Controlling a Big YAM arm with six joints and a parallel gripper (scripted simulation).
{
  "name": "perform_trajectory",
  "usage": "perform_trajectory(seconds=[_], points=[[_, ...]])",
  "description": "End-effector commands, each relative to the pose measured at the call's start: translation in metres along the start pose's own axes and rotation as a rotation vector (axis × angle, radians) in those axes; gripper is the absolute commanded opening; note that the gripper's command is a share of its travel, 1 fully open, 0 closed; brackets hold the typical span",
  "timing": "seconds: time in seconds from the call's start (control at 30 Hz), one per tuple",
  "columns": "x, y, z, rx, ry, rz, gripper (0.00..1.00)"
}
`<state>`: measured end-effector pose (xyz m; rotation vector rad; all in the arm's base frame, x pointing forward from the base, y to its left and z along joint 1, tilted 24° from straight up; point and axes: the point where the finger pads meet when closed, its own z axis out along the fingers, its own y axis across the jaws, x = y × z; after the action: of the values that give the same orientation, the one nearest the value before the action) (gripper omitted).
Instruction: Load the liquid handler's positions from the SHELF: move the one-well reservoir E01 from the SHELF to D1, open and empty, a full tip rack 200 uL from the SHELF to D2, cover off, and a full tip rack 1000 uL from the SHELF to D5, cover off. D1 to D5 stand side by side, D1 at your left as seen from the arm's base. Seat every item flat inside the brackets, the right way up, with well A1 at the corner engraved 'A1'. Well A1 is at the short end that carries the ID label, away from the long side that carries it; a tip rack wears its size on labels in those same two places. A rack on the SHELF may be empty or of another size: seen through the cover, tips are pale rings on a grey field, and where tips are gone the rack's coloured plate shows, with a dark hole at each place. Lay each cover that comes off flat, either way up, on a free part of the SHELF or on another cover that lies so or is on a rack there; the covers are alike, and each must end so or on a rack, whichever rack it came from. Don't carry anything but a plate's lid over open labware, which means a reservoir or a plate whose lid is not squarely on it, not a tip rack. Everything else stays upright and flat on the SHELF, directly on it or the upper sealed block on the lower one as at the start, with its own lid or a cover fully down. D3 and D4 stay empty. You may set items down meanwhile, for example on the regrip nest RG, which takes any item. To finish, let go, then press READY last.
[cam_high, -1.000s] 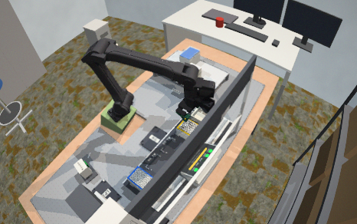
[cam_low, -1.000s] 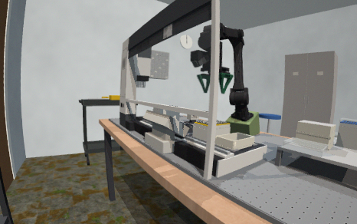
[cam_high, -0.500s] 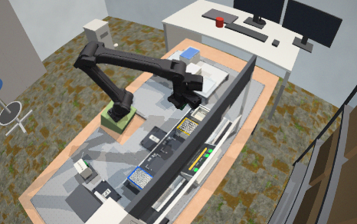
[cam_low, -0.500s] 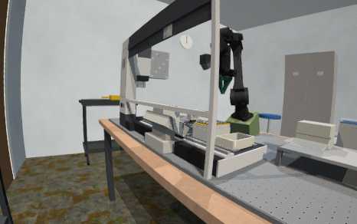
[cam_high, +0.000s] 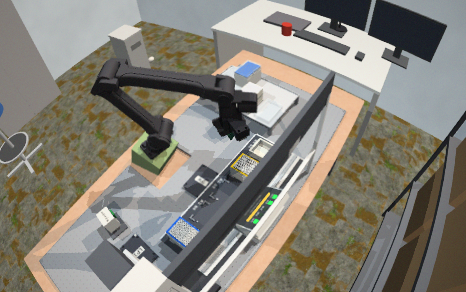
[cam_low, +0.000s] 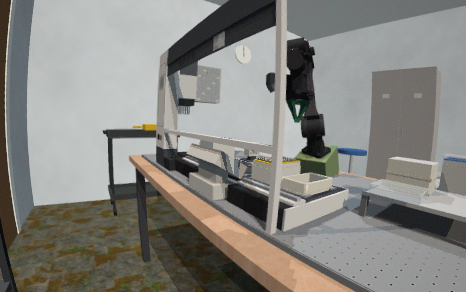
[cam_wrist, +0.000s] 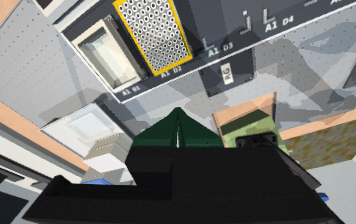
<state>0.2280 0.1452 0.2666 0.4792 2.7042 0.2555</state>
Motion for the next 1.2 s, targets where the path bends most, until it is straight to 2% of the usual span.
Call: perform_trajectory(seconds=[0.0, 0.03, 0.17, 0.2, 0.5, 0.57, 0.6, 0.63, 0.8, 0.83, 0.87, 0.93, 0.97, 1.0, 1.03, 1.07, 1.17], points=[[-0.005, 0.007, -0.009, -0.016, -0.012, 0.084, 0.00], [-0.008, 0.009, -0.014, -0.028, -0.019, 0.108, 0.00], [-0.008, 0.009, -0.014, -0.028, -0.019, 0.144, 0.00], [0.006, -0.003, -0.008, -0.013, -0.008, 0.153, 0.00], [0.046, -0.022, -0.005, -0.011, -0.005, 0.333, 0.00], [0.046, -0.022, -0.005, -0.011, -0.005, 0.333, 0.00], [0.043, -0.016, -0.019, -0.046, -0.012, 0.362, 0.00], [0.055, -0.027, -0.005, -0.011, -0.004, 0.373, 0.00], [0.076, -0.037, -0.003, -0.010, -0.002, 0.473, 0.00], [0.076, -0.037, -0.003, -0.010, -0.002, 0.493, 0.00], [0.066, -0.023, -0.025, -0.065, -0.004, 0.528, 0.00], [0.060, -0.018, -0.020, -0.065, -0.011, 0.590, 0.00], [0.071, -0.032, 0.000, -0.009, -0.008, 0.595, 0.00], [0.072, -0.036, 0.001, 0.004, -0.007, 0.611, 0.00], [0.075, -0.036, 0.001, 0.006, -0.003, 0.620, 0.00], [0.069, -0.025, -0.014, -0.035, 0.000, 0.645, 0.00], [0.069, -0.025, -0.014, -0.039, 0.000, 0.666, 0.00]])
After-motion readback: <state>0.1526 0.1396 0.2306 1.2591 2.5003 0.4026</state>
